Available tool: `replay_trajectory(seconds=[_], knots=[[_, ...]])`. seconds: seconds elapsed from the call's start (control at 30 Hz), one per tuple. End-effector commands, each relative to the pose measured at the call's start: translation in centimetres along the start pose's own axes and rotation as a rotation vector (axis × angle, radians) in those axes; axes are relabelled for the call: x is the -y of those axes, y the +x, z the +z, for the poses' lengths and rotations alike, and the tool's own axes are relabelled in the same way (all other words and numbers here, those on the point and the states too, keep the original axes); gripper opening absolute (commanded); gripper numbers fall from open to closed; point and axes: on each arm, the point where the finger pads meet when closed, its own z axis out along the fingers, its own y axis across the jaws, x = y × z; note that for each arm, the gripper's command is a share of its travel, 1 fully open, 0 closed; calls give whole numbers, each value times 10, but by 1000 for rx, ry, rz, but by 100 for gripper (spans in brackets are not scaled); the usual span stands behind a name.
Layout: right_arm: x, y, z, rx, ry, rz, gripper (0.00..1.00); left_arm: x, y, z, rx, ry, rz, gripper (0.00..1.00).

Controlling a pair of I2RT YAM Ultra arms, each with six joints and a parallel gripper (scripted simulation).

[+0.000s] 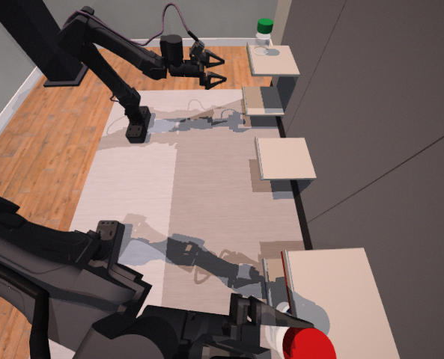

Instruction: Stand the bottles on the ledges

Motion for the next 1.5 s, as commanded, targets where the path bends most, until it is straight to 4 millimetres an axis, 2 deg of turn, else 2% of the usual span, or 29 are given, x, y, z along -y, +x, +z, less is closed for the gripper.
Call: replay_trajectory(seconds=[0.0, 0.03, 0.17, 0.2, 0.3, 0.4, 0.67, 0.83, 1.03, 1.2, 1.23, 1.47], knots=[[-5, -26, -10, 75, 8, -23, 50, 2, -5, -2, 14, 2, 3, 100], [-5, -31, -11, 85, 8, -26, 50, 2, -5, -2, 14, 2, 3, 100], [-5, -31, -11, 85, 8, -26, 50, 2, -5, -2, 14, 2, 3, 100], [-4, -43, -13, 109, 17, -32, 50, 2, -5, -2, 14, 2, 3, 100], [-4, -44, -14, 96, 17, -28, 50, 2, -5, -2, 14, 2, 3, 100], [-6, -57, -18, 83, 17, -29, 50, 2, -5, -2, 14, 2, 3, 100], [-6, -64, -19, 110, 18, -36, 50, 2, -5, -2, 14, 2, 3, 100], [-4, -61, -14, 107, 20, -35, 50, 2, -5, -2, 14, 2, 3, 100], [-3, -60, 2, 115, 25, -40, 50, 2, -5, -2, 14, 2, 3, 100], [-3, -63, 23, 132, 26, -46, 50, 2, -5, -2, 14, 2, 3, 100], [-6, -59, 25, 113, 12, -39, 50, 2, -5, -2, 14, 2, 3, 100], [-4, -66, 46, 145, 24, -49, 50, 2, -5, -2, 14, 2, 3, 100]])
